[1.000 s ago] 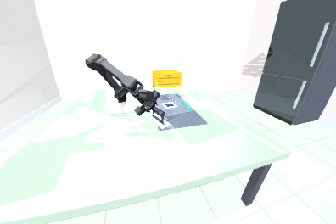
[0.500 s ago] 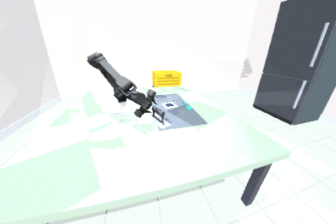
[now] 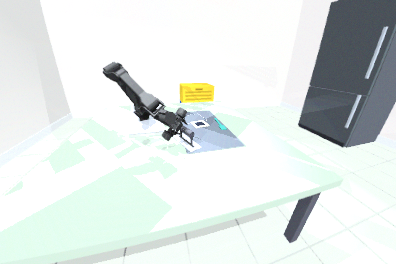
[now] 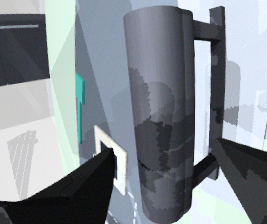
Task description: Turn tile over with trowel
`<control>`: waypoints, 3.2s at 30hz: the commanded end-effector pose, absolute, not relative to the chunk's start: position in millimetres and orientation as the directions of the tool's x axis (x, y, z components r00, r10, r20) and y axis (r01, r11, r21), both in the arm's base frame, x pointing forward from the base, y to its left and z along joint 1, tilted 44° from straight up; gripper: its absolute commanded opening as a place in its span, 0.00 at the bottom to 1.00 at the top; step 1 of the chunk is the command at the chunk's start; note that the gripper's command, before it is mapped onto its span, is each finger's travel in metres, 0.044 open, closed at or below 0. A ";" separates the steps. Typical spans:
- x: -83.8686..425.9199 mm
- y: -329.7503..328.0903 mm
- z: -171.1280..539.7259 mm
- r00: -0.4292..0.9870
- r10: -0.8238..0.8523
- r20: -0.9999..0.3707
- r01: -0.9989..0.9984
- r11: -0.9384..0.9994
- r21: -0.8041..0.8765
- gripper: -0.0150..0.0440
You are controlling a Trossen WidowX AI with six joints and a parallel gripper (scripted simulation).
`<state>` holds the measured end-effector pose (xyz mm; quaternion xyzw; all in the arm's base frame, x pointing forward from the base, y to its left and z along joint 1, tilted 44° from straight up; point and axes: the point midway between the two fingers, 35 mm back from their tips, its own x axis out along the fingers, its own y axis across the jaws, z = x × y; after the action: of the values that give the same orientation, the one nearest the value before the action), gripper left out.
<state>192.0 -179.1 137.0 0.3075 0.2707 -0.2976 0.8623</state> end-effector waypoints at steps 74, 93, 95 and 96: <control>267.8 -161.3 147.7 0.671 -0.387 -0.632 0.698 0.618 0.362 0.25; 367.5 -154.2 121.6 0.697 -0.478 -0.535 0.706 0.588 0.394 0.25; 377.3 -150.5 117.3 0.701 -0.486 -0.522 0.705 0.584 0.402 0.25; 382.1 -148.5 115.0 0.703 -0.490 -0.516 0.704 0.583 0.406 0.25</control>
<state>365.3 -156.0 114.8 0.2999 0.1943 -0.3475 0.8669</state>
